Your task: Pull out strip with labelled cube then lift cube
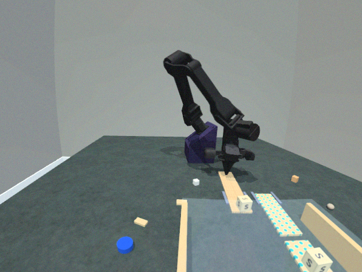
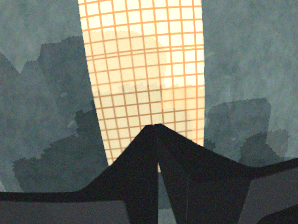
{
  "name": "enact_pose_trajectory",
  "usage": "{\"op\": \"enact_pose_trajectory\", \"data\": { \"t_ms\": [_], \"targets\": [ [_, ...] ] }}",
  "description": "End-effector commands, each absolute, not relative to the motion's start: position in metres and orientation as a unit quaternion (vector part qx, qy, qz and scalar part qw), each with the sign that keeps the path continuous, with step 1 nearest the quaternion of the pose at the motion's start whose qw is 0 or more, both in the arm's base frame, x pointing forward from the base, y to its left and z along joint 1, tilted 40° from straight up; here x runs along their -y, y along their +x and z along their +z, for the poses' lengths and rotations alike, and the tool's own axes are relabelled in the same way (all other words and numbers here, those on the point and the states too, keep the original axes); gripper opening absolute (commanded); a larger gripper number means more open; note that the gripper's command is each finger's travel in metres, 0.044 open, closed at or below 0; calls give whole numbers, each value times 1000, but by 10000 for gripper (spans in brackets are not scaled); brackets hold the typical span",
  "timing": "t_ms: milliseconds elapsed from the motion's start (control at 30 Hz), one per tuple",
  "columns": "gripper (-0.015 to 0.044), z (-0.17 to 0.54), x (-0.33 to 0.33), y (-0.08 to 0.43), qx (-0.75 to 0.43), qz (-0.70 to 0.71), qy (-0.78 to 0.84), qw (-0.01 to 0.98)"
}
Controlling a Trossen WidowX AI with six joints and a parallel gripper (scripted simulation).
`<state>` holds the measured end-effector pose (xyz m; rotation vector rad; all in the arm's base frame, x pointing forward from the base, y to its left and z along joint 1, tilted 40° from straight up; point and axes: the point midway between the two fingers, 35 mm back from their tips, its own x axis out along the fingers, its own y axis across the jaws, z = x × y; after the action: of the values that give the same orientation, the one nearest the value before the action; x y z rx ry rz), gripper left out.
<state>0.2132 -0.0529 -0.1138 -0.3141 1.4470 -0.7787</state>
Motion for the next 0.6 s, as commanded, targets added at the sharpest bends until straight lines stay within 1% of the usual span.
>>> {"op": "enact_pose_trajectory", "data": {
  "t_ms": [0, 467, 567],
  "targets": [
    [0, -115, 55, 205, -650, -348, -138, 662],
    [0, -115, 55, 205, -650, -348, -138, 662],
    [0, -99, 39, 217, -647, -343, -138, 667]
  ]
}}
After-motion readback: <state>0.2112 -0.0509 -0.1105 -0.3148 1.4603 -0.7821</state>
